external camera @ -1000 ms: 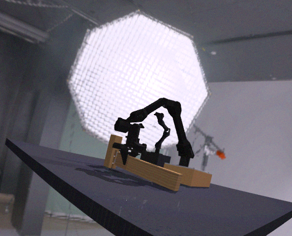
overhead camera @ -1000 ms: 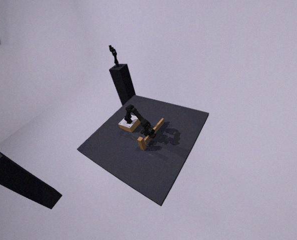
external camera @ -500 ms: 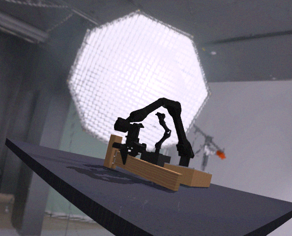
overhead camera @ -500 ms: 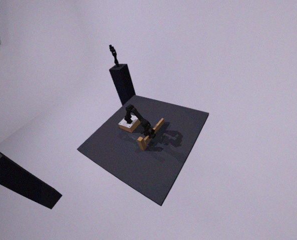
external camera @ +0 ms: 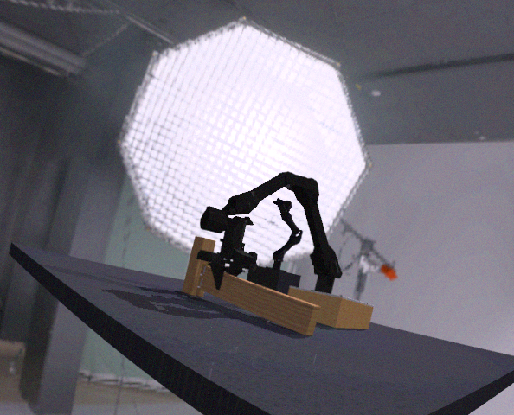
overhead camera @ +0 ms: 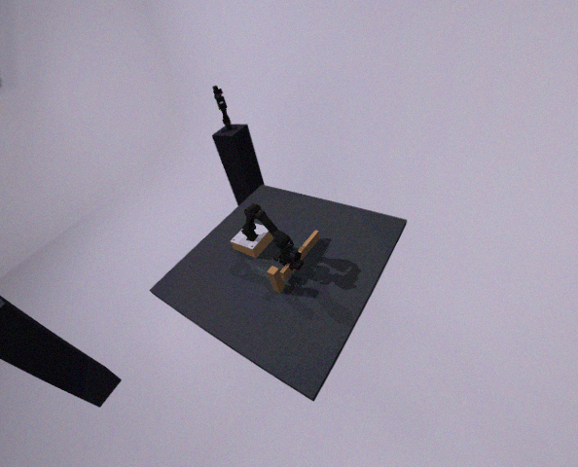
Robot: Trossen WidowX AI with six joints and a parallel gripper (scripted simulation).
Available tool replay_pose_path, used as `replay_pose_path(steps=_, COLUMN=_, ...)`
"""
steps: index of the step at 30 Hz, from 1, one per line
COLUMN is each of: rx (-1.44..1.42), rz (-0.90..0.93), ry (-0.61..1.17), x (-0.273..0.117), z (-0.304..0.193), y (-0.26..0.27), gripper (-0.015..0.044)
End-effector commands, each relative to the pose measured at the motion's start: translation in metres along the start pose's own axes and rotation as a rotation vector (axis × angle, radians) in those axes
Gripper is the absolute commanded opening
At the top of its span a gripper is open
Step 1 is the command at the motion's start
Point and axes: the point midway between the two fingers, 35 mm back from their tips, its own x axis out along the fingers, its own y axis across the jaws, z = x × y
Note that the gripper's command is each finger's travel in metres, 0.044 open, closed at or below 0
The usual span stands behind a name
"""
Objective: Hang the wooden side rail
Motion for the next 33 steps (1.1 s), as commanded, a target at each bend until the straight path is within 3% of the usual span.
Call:
replay_pose_path(steps=1, rx=0.0, rz=-0.014, ry=0.005, x=-0.0031, z=-0.0024, y=-0.0038, gripper=0.0)
replay_pose_path(steps=33, rx=0.0, rz=-0.014, ry=0.005, x=-0.0033, z=-0.006, y=-0.0005, gripper=0.0)
